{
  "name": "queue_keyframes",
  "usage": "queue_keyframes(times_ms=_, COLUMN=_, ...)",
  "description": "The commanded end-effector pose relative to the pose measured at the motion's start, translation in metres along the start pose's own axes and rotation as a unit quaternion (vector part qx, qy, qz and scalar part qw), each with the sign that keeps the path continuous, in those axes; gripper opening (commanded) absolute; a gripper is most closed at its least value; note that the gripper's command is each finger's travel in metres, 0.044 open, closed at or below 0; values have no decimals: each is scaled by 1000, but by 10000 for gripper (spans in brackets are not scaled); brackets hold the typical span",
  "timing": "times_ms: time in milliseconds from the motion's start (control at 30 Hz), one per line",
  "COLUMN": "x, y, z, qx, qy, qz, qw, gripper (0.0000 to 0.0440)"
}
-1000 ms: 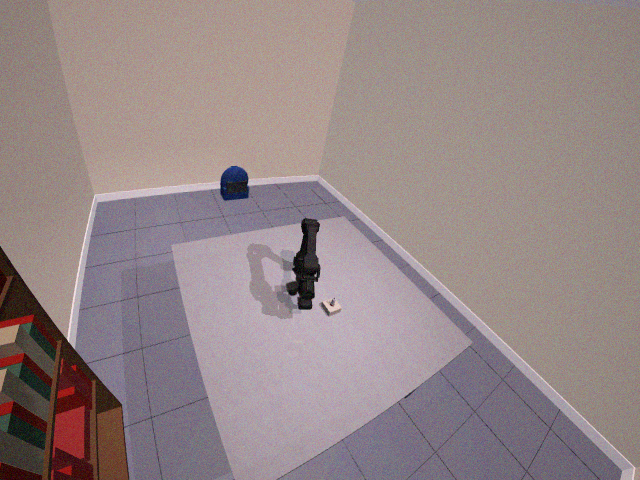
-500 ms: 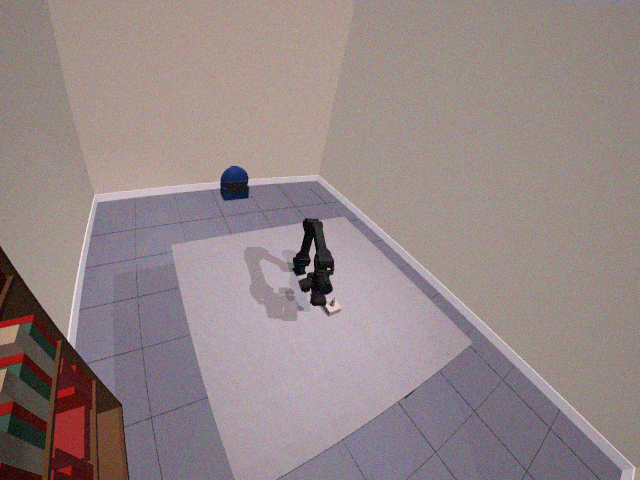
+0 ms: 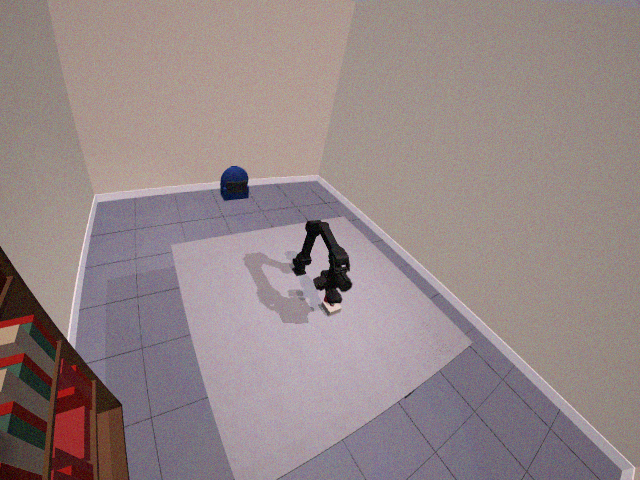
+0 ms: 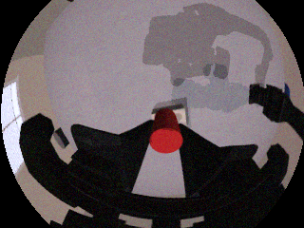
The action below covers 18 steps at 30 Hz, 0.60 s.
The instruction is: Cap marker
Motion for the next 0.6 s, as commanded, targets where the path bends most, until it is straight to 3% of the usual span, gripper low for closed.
queue_keyframes(times_ms=0, x=2, y=-16, z=1, qx=1, qy=-4, qz=4, qw=1000, gripper=36)
queue_keyframes(times_ms=567, x=2, y=-56, z=-11, qx=7, qy=-32, qz=-3, qw=999, gripper=2)
Point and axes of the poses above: the point midway between the two fingers, 35 mm back from their tips, its own x axis back along the fingers, its own z axis across the jaws, y = z × x, the point moved 4 cm from there along x, back along the fingers, and after that the axes turned 7 degrees about x, right-handed, at the moved point
